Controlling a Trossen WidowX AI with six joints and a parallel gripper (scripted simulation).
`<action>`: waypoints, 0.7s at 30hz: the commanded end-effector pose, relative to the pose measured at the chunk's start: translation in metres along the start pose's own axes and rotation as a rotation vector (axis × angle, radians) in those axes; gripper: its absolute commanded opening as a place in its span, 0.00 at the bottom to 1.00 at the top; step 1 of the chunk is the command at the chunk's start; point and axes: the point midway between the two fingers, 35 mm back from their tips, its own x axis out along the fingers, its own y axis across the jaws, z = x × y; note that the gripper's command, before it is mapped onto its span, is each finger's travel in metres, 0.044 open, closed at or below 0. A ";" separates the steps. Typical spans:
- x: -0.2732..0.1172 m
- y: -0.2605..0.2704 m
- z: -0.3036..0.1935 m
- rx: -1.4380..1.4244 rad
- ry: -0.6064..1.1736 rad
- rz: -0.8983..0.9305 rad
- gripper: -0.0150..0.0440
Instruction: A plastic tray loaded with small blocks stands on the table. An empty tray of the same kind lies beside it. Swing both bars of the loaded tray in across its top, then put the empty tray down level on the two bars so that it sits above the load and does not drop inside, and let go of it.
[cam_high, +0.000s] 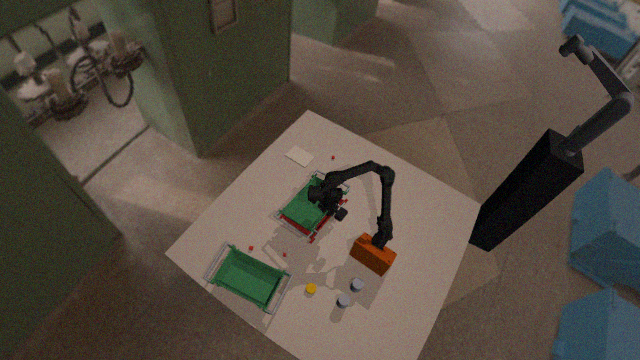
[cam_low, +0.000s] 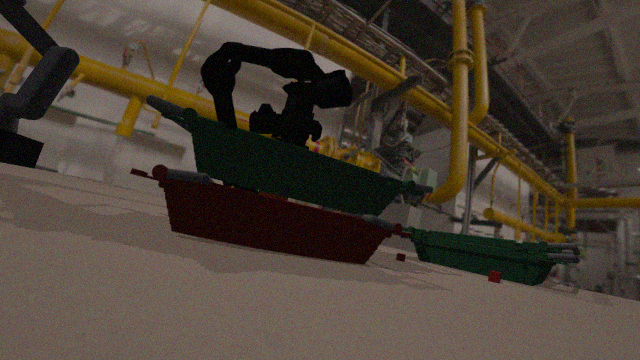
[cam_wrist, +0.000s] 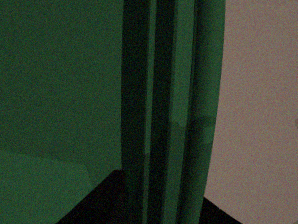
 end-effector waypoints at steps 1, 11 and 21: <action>0.005 -0.002 0.003 0.009 -0.001 -0.018 0.25; 0.014 -0.005 0.005 0.009 -0.002 -0.018 0.25; 0.016 -0.005 0.006 0.009 -0.002 -0.018 0.25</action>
